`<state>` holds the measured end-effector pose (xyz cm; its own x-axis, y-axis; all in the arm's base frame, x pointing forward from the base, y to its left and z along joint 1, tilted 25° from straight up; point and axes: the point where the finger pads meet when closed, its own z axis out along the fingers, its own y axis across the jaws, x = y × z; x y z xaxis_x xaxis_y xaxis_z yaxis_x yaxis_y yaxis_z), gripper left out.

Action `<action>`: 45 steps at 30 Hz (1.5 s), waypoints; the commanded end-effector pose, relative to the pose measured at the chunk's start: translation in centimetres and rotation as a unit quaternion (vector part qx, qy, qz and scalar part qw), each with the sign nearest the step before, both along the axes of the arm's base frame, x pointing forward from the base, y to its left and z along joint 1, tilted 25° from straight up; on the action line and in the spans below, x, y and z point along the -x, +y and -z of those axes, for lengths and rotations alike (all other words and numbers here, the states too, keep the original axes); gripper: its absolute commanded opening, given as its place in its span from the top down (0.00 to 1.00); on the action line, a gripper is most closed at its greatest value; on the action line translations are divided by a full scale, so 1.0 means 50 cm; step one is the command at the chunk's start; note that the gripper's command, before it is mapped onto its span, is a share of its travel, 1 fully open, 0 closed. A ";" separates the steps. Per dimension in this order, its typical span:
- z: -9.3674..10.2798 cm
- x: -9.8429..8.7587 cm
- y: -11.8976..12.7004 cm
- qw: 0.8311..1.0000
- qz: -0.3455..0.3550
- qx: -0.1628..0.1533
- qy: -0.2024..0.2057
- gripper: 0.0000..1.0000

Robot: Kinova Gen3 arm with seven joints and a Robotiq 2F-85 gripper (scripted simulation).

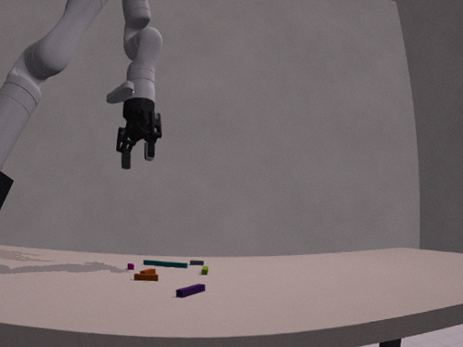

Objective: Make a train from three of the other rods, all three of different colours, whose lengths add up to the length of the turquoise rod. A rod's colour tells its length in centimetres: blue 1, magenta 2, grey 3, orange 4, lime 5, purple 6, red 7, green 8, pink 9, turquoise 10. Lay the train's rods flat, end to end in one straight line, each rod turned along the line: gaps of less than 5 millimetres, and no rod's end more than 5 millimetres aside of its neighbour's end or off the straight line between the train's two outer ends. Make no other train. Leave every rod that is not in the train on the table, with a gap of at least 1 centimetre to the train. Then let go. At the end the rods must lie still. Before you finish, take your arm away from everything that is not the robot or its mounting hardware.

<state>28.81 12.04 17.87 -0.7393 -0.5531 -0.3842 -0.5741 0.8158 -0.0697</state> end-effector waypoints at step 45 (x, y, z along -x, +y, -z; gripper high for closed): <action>0.016 -0.029 -0.025 0.996 -0.078 0.045 -0.025 0.00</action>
<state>30.04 11.11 17.30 -0.6369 -0.6776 -0.3678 -0.6751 0.7205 -0.1583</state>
